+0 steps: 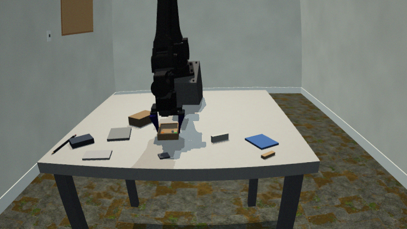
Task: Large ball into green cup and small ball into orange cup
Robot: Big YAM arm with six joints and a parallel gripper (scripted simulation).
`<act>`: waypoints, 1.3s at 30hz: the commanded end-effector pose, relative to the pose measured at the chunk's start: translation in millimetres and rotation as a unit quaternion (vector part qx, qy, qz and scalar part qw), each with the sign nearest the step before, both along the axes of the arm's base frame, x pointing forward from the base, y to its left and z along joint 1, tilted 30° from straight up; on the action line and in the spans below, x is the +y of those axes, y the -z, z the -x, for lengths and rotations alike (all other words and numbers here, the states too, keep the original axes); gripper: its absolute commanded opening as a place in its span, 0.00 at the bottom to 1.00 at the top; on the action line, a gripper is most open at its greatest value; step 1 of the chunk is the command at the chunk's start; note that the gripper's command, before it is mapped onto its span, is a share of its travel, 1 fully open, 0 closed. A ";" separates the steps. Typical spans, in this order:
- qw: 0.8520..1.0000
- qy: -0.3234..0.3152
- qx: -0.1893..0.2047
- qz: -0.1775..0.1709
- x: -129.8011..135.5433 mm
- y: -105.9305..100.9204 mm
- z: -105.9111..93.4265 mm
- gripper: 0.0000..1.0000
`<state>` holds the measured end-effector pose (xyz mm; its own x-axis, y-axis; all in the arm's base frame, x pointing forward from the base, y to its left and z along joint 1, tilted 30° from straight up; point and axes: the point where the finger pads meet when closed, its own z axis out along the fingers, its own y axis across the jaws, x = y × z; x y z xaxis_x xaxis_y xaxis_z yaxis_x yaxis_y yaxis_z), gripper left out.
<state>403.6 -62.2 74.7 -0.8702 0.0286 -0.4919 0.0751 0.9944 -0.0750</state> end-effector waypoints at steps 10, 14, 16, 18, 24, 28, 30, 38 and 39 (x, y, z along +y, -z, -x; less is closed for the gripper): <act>1.000 -0.005 -0.024 0.006 1.5 -40.8 -0.9 0.70; 1.000 -0.005 -0.028 0.006 3.5 -52.2 0.5 0.70; 1.000 -0.006 -0.029 0.005 4.7 -56.3 2.5 0.70; 1.000 -0.006 -0.029 0.005 5.8 -60.3 4.5 0.70; 1.000 -0.003 -0.027 0.004 5.8 -65.2 10.4 0.70; 1.000 -0.003 -0.031 0.004 7.2 -73.8 11.7 0.70; 1.000 -0.003 -0.031 0.004 7.2 -76.3 13.0 0.70; 1.000 -0.002 -0.031 0.003 7.8 -81.2 15.6 0.70; 1.000 -0.001 -0.023 0.002 7.6 -74.9 17.7 0.70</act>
